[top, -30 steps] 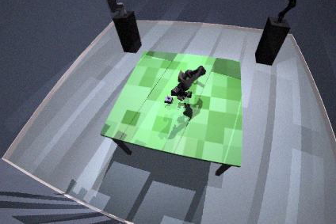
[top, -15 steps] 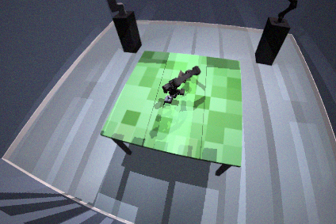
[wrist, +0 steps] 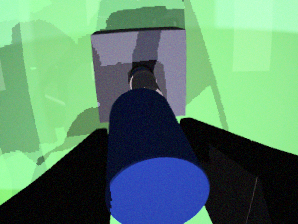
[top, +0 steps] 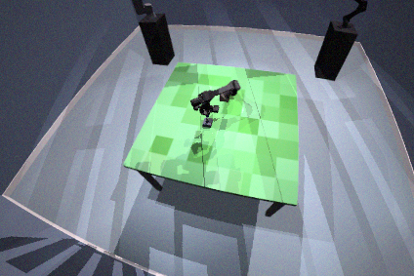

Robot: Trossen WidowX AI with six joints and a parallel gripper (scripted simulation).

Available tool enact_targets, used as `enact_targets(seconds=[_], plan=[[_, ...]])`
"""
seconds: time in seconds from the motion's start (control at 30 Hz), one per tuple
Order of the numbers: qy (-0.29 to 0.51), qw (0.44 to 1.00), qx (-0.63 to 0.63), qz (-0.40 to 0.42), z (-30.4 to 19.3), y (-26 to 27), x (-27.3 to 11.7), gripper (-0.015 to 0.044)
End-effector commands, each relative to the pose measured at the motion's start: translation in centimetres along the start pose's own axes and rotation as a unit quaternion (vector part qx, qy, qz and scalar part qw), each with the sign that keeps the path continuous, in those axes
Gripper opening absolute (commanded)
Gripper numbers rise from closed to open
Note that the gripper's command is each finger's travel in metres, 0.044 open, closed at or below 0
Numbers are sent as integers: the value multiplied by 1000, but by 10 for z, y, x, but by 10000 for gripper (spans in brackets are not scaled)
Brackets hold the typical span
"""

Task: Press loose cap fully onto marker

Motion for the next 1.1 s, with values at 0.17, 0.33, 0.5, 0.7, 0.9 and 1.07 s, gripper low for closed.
enact_targets(seconds=[0.17,0.33,0.5,0.7,0.9,1.07], plan=[[1,1000,-6,-1,-2,-6,2,0],[1,1000,-6,-1,-2,-6,5,0],[1,1000,-6,-1,-2,-7,12,0],[0,1000,-6,-1,-1,-7,22,0],[0,1000,-6,-1,-1,-7,32,0],[0,1000,-6,0,-1,-7,40,0]])
Point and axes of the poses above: the point midway between the two fingers, 35 mm back from their tips, its own x axis out along the fingers, its own y axis across the jaws, z = x × y, the point moved 6 cm from there along -x, back along the fingers, and after that the axes turned 1 degree about -x, right-handed, at the moved point
